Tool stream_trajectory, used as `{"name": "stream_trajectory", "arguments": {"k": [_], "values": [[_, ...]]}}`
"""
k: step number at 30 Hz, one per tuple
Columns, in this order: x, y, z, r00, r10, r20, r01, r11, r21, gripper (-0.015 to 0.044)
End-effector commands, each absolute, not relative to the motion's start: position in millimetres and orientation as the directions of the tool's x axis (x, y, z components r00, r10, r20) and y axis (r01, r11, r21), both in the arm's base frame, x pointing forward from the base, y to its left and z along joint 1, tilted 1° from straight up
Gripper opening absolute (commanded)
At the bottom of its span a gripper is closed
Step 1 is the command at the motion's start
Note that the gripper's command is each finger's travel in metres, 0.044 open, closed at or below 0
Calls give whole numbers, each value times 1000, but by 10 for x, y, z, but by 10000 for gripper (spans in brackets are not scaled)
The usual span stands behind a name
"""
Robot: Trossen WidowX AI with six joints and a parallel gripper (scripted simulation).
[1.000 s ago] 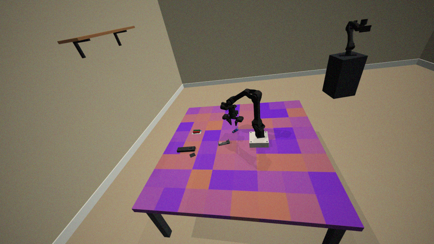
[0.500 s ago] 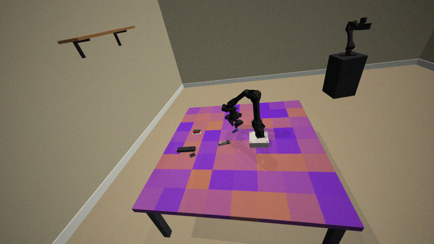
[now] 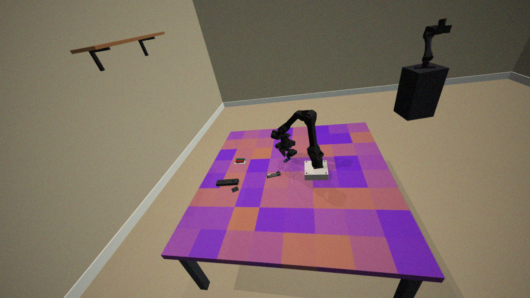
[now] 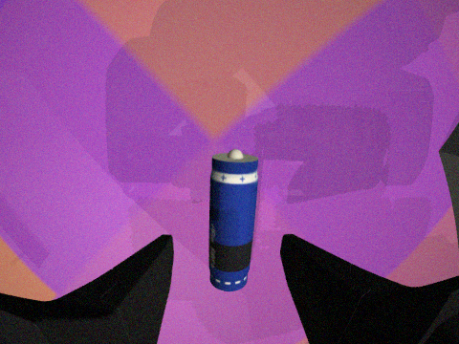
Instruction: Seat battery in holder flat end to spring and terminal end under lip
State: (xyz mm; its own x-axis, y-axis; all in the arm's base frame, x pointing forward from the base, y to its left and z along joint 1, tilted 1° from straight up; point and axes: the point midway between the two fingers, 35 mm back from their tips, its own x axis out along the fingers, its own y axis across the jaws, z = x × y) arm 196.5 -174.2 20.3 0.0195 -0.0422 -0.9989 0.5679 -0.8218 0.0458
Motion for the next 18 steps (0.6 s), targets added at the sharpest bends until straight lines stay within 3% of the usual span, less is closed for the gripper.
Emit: {"name": "stream_trajectory", "arguments": {"k": [1,13,18], "values": [[1956,-1735,134,16,-38,-999,563,-825,40,225],[1949,-1733,-33,16,-38,-999,563,-825,40,225],[1949,-1733,-33,16,-38,-999,563,-825,40,94]]}}
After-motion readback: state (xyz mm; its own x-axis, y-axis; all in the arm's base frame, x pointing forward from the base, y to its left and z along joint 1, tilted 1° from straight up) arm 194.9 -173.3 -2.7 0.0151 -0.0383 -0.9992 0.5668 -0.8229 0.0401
